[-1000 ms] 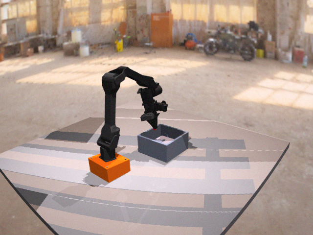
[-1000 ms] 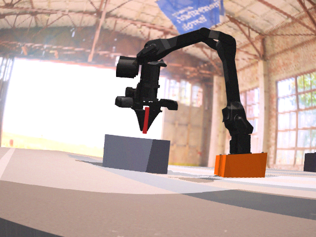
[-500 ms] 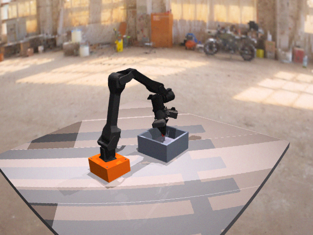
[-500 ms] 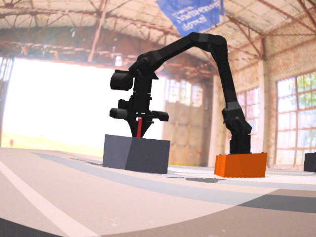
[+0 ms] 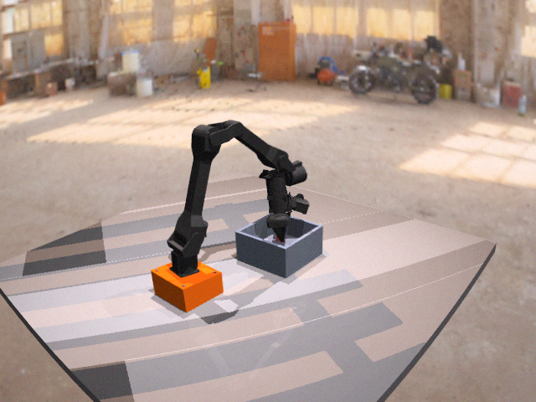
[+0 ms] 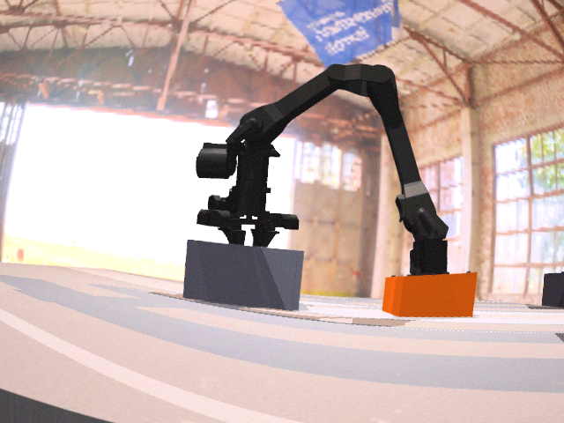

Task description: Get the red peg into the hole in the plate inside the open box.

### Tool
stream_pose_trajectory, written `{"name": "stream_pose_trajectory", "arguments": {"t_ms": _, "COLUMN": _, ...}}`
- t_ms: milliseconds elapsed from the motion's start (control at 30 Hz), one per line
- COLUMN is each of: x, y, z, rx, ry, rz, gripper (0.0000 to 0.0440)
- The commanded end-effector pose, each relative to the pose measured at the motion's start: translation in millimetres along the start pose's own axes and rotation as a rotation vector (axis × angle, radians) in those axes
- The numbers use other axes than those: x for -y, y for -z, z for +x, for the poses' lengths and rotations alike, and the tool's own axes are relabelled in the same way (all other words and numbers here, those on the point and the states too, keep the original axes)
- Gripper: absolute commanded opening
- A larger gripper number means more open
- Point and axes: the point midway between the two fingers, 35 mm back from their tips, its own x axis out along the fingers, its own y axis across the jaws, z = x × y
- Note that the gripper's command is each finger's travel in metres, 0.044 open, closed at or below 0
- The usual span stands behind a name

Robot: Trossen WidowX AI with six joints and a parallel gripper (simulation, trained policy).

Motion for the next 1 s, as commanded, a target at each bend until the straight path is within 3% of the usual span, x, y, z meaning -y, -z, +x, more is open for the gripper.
{"name": "stream_pose_trajectory", "arguments": {"t_ms": 0, "x": -5.7, "y": -4.8, "z": 9.2, "rx": -0.028, "ry": -0.010, "rz": -0.025, "gripper": 0.0212}}
{"name": "stream_pose_trajectory", "arguments": {"t_ms": 300, "x": -25.3, "y": -28.8, "z": -4.4, "rx": -0.045, "ry": -0.073, "rz": -0.035, "gripper": 0.0440}}
{"name": "stream_pose_trajectory", "arguments": {"t_ms": 800, "x": -71.8, "y": -59.4, "z": -44.4, "rx": -0.034, "ry": -0.226, "rz": -0.078, "gripper": 0.0440}}
{"name": "stream_pose_trajectory", "arguments": {"t_ms": 967, "x": -73.0, "y": -60.0, "z": -45.4, "rx": -0.033, "ry": -0.230, "rz": -0.079, "gripper": 0.0440}}
